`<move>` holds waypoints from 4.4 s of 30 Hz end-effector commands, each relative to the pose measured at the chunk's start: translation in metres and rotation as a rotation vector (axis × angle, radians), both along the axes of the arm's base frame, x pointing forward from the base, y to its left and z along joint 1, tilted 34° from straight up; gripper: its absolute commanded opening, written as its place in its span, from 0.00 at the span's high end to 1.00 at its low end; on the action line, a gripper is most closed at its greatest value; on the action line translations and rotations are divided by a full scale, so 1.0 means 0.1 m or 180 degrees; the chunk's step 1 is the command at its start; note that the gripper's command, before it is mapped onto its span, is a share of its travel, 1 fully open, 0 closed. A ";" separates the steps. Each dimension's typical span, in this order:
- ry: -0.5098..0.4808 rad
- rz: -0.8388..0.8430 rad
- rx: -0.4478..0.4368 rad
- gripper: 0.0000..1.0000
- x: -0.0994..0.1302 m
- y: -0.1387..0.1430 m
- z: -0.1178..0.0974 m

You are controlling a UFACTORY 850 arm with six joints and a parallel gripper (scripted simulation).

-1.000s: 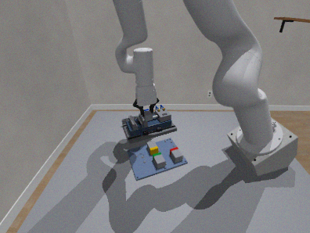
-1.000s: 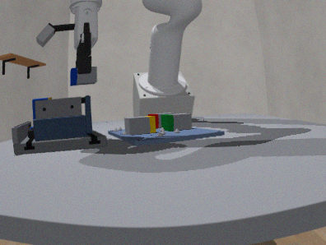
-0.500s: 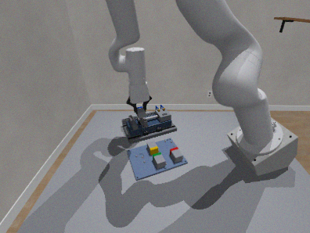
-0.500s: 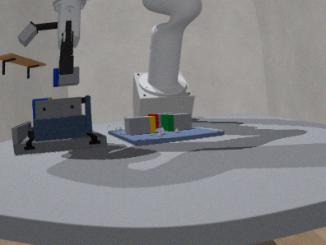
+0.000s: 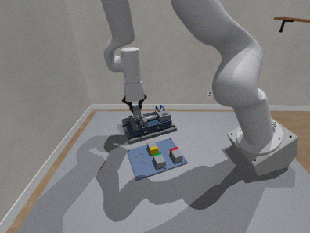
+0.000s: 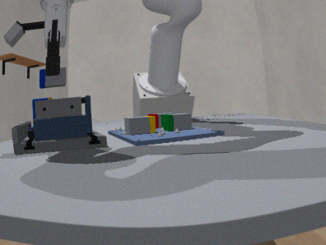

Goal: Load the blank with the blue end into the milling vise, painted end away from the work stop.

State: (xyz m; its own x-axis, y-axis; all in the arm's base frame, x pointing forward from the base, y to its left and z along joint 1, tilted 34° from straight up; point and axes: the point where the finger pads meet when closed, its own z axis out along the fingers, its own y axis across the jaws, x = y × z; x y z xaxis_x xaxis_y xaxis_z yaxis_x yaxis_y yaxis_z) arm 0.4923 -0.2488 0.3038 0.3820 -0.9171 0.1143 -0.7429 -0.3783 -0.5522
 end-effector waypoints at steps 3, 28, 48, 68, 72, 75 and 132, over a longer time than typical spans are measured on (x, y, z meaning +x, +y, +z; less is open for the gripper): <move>0.0004 0.0001 0.0000 1.00 0.12 -0.10 0.06; 0.0003 0.0000 -0.0001 1.00 0.03 -0.03 0.02; 0.0003 0.0000 -0.0001 1.00 0.00 0.00 0.00; 0.0003 0.0000 -0.0001 1.00 -0.02 0.02 -0.01; 0.0003 0.0000 -0.0001 1.00 -0.02 0.02 -0.01; 0.0003 0.0000 -0.0001 1.00 -0.02 0.02 -0.01; 0.0003 0.0000 0.0000 1.00 0.11 0.06 -0.22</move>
